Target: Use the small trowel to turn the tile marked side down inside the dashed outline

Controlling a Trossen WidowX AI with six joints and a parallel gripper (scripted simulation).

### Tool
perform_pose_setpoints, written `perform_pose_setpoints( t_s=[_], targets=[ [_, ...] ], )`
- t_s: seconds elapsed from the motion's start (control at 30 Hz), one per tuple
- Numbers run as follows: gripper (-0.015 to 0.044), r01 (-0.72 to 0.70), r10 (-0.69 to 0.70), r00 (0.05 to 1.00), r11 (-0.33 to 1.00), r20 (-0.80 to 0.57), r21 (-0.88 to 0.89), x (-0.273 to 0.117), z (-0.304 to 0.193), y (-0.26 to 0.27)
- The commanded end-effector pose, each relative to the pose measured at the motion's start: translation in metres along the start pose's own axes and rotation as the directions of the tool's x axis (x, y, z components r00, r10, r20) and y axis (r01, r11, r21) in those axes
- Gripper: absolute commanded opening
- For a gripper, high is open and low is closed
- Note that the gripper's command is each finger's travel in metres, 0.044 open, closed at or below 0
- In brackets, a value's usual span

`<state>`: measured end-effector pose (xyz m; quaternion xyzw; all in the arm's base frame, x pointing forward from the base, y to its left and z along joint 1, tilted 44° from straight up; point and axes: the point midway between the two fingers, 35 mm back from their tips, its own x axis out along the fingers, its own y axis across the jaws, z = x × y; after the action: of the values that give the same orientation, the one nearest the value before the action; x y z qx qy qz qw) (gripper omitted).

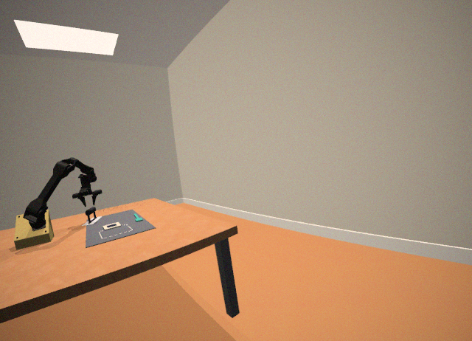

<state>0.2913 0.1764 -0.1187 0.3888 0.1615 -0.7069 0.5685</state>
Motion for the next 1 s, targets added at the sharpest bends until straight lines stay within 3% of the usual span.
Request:
perform_pose_setpoints(
  t_s=[0.0,0.97],
  targets=[
    [0.027,0.003,-0.003,1.0,0.999,-0.002,0.047,-0.001,-0.002,0.0],
    [0.027,0.003,-0.003,1.0,0.999,-0.001,0.05,0.039,-0.004,0.0]
  ],
)
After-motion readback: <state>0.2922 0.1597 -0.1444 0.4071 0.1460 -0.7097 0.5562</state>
